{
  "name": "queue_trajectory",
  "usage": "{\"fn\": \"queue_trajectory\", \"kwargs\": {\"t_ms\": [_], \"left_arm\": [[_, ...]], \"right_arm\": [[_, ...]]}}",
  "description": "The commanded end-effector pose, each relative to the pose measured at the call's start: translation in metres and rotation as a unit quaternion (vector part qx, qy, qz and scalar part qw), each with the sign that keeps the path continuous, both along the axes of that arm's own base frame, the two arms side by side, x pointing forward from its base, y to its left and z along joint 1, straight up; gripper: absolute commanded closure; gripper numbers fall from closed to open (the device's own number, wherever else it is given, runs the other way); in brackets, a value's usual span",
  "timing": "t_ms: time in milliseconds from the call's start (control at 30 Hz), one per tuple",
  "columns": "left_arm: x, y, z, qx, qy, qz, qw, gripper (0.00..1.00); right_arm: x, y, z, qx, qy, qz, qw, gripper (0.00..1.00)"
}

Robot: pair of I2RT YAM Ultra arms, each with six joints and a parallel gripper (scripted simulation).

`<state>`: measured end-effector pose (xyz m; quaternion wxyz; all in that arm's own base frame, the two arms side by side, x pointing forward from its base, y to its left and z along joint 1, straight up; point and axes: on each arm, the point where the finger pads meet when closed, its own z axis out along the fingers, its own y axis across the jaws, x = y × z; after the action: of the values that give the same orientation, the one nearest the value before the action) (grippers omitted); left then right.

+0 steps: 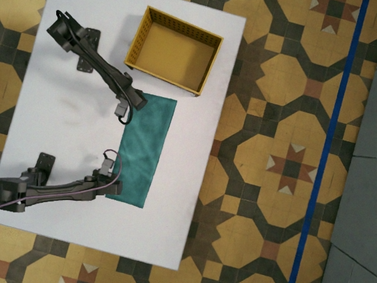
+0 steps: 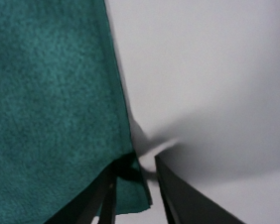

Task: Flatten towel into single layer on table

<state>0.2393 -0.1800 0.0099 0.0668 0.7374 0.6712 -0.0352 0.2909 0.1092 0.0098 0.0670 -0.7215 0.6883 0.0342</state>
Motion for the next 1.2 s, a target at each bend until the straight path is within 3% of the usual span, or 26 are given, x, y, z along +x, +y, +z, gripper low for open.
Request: {"fn": "queue_trajectory", "kwargs": {"t_ms": [0,100,133,200,233,300,333,400,433,500,533,700,767,800,967,1000,1167], "left_arm": [[0.0,-0.001,-0.006,0.0,0.004,-0.007,1.0,0.66],[0.0,-0.001,-0.006,0.0,0.004,-0.007,1.0,0.66],[0.0,-0.001,-0.006,0.0,0.004,-0.007,1.0,0.73],[-0.001,-0.001,-0.006,0.001,0.005,-0.007,1.0,0.73],[0.012,-0.005,-0.001,-0.008,-0.007,-0.002,1.0,0.81],[0.009,-0.003,-0.001,-0.004,-0.001,-0.002,1.0,0.81],[0.01,-0.002,-0.001,-0.002,0.003,-0.002,1.0,0.89],[0.009,0.0,-0.003,-0.001,0.003,-0.002,1.0,0.89],[0.013,-0.001,0.0,-0.001,0.004,-0.002,1.0,0.98],[0.013,0.0,-0.001,0.001,0.002,-0.001,1.0,0.98],[0.014,0.0,-0.001,0.001,0.003,-0.001,1.0,0.99],[0.007,0.003,-0.006,0.007,0.011,-0.003,1.0,1.0],[0.007,0.003,-0.006,0.007,0.011,-0.003,1.0,1.0],[-0.005,0.002,0.001,0.001,0.01,-0.004,1.0,1.0],[0.001,-0.003,0.002,-0.001,0.013,-0.003,1.0,1.0],[0.007,-0.007,0.023,-0.012,-0.004,-0.003,1.0,0.66],[0.007,-0.007,0.023,-0.012,-0.004,-0.003,1.0,0.66]], "right_arm": [[0.003,0.003,-0.006,-0.002,-0.001,0.01,1.0,0.66],[0.003,0.003,-0.006,-0.002,-0.001,0.01,1.0,0.66],[0.003,0.003,-0.006,-0.002,-0.001,0.01,1.0,0.66],[0.003,0.003,-0.006,-0.002,-0.001,0.01,1.0,0.66],[0.003,0.003,-0.006,-0.002,-0.001,0.01,1.0,0.76],[0.003,0.003,-0.006,-0.002,-0.001,0.009,1.0,0.76],[0.01,0.008,-0.002,0.0,-0.005,0.006,1.0,0.85],[0.008,0.008,-0.002,0.0,-0.002,0.006,1.0,0.85],[0.009,0.008,-0.002,-0.001,0.003,0.005,1.0,0.95],[0.01,0.007,-0.002,0.0,0.001,0.003,1.0,0.95],[0.012,0.011,-0.002,-0.001,0.003,0.005,1.0,1.0],[0.005,0.009,-0.007,-0.004,0.012,0.004,1.0,1.0],[0.005,0.008,-0.007,-0.004,0.012,0.004,1.0,1.0],[-0.005,0.008,0.001,-0.001,0.009,0.005,1.0,1.0],[-0.008,0.005,-0.007,-0.003,0.025,0.001,1.0,1.0],[-0.008,0.005,-0.007,-0.003,0.025,0.001,1.0,1.0],[-0.008,0.006,-0.007,-0.003,0.025,0.002,1.0,1.0]]}}
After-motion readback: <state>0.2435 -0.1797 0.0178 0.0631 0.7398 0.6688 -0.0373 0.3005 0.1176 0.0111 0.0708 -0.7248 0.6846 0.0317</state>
